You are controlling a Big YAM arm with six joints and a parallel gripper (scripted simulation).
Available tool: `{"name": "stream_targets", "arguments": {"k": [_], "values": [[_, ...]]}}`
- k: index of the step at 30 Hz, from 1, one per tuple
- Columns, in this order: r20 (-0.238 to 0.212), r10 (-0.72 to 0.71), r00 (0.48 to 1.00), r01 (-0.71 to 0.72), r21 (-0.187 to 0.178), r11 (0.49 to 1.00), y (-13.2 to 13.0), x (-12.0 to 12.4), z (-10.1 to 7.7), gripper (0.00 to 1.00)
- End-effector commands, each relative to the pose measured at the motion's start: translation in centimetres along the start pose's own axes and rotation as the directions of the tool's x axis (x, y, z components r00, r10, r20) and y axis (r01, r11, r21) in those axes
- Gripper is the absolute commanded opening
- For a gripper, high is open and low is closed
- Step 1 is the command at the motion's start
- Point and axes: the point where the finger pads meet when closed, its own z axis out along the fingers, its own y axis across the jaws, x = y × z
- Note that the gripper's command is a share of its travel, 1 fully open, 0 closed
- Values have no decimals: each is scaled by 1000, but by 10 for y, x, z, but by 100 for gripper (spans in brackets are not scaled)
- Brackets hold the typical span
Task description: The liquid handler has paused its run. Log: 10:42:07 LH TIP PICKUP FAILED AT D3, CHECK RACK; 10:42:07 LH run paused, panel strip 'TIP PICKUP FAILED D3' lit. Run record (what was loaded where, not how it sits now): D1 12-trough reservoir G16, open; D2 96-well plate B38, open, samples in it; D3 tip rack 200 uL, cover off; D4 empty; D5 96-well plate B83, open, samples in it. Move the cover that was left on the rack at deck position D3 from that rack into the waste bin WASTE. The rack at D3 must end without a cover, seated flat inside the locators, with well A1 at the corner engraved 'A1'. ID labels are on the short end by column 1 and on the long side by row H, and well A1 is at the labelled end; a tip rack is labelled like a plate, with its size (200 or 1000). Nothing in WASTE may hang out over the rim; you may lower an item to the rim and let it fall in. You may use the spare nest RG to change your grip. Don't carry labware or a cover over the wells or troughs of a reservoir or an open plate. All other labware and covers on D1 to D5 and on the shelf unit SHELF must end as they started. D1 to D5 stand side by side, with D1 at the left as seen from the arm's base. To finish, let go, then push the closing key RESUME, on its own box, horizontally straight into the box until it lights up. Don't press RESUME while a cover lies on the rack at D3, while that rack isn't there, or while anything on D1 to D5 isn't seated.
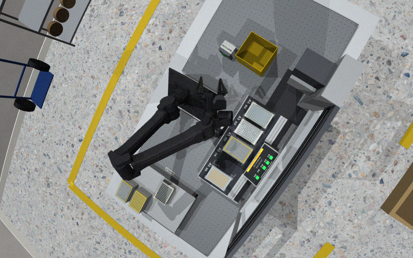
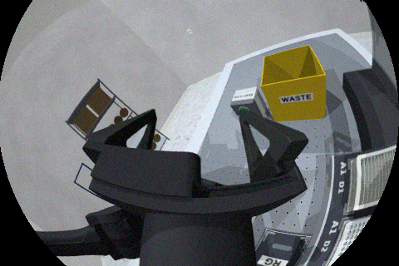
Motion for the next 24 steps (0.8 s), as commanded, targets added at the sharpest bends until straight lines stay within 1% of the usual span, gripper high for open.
{"name": "stream_targets", "arguments": {"k": [1,17,18,20,24], "values": [[4,-13,1000,13,5,1000,-1,-4,-1,100],[4,-13,1000,13,5,1000,-1,-4,-1,100],[16,8,1000,-9,35,999,-4,-8,-13,100],[12,30,999,-31,69,997,-4,-7,-24,100],[15,59,998,-61,147,987,-6,-11,-50,100]]}}
